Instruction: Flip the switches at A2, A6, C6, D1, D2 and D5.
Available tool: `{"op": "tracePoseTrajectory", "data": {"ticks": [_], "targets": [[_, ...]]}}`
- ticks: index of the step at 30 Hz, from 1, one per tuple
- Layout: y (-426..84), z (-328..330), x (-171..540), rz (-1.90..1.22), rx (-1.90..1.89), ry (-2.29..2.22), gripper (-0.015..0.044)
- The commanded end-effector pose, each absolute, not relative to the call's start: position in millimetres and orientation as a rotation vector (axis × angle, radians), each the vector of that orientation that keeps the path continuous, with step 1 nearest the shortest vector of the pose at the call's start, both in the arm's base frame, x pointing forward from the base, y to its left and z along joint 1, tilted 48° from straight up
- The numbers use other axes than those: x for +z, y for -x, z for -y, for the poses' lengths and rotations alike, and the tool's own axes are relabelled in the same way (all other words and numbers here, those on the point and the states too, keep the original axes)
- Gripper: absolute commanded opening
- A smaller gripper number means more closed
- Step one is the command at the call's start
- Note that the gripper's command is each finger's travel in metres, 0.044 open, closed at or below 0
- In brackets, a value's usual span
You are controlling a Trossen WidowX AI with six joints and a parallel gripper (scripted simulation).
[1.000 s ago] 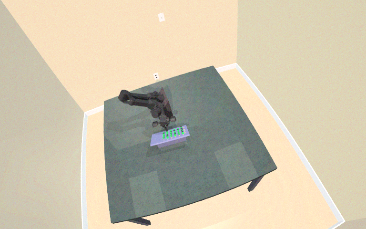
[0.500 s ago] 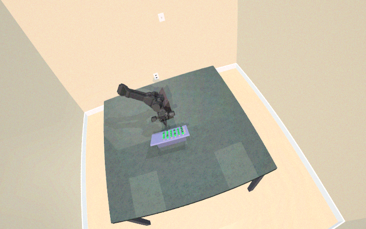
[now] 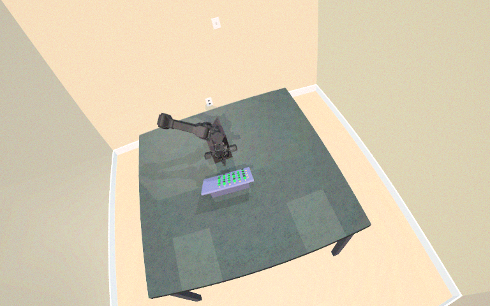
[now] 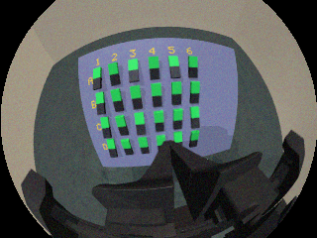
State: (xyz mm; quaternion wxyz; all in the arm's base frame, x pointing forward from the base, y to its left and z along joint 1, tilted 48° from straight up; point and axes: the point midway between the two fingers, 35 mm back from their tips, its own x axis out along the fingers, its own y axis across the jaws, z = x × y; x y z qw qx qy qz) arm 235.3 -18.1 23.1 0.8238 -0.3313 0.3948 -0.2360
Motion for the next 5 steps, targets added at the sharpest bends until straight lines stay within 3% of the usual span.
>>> {"op": "tracePoseTrajectory", "data": {"ticks": [1, 5], "targets": [[-249.7, -1.2, 21.2, -0.828, -0.508, 0.698, 0.0000], [-250.3, -2.2, 20.9, -0.827, -0.508, 0.699, 0.0000]]}}
